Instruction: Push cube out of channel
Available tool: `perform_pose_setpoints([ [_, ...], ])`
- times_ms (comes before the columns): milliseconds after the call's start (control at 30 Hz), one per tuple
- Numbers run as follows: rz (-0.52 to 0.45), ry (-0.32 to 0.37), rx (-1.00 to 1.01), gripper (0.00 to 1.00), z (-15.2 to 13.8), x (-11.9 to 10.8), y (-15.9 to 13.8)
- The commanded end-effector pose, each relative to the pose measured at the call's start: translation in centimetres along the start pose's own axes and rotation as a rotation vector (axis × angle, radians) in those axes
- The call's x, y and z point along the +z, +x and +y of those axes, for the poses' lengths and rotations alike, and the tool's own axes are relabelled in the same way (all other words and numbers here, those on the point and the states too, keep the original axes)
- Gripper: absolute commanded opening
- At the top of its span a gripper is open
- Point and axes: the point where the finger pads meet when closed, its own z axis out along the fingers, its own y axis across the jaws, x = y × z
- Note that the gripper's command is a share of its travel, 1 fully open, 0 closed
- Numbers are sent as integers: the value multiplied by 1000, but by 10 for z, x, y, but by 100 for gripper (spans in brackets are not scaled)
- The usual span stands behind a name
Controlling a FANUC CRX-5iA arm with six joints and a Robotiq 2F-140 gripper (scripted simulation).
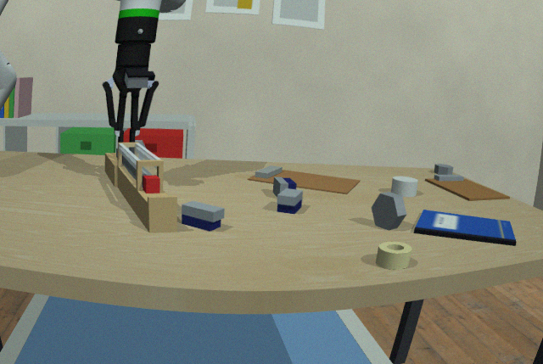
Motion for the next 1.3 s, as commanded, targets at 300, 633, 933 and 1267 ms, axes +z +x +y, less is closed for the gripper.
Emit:
perform_pose_setpoints([
  [300, 1, 1, 0, 30, 0, -1, 0],
  [633, 1, 1, 0, 30, 0, -1, 0],
  [933, 1, 1, 0, 30, 0, -1, 0],
  [1267, 1, 1, 0, 30, 0, -4, 0],
])
